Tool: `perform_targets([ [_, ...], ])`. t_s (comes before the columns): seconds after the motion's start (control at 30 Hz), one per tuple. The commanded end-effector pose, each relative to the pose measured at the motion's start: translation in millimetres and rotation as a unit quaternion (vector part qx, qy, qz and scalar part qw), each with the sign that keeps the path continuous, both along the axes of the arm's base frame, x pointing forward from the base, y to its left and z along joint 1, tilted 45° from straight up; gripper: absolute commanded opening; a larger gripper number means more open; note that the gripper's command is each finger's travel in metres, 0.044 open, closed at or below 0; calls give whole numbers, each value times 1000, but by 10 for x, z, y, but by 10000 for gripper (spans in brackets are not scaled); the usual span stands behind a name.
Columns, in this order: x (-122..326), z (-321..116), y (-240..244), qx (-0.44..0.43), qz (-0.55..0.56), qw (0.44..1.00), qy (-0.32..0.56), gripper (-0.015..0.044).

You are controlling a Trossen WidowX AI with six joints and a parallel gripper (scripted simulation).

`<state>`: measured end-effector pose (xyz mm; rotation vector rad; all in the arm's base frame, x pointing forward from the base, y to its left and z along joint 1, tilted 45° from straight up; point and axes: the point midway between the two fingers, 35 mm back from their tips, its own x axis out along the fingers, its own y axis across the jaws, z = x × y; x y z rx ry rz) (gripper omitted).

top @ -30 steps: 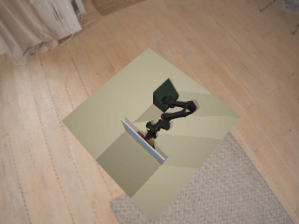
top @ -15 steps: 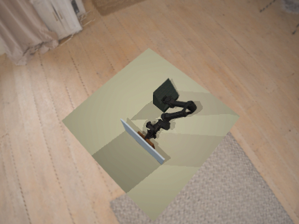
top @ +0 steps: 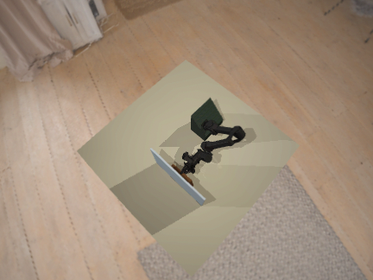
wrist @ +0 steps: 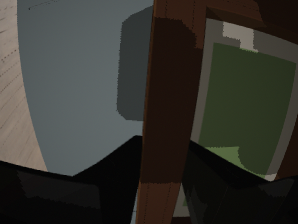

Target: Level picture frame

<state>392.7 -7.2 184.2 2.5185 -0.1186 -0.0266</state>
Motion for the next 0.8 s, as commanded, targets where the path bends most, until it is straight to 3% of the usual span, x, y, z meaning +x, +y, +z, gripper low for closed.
perform_targets([
  [0.0,1,14,-7,-3,-2,1000,-1,0],
  [0.77,2,72,16,-3,-2,1000,-1,0],
])
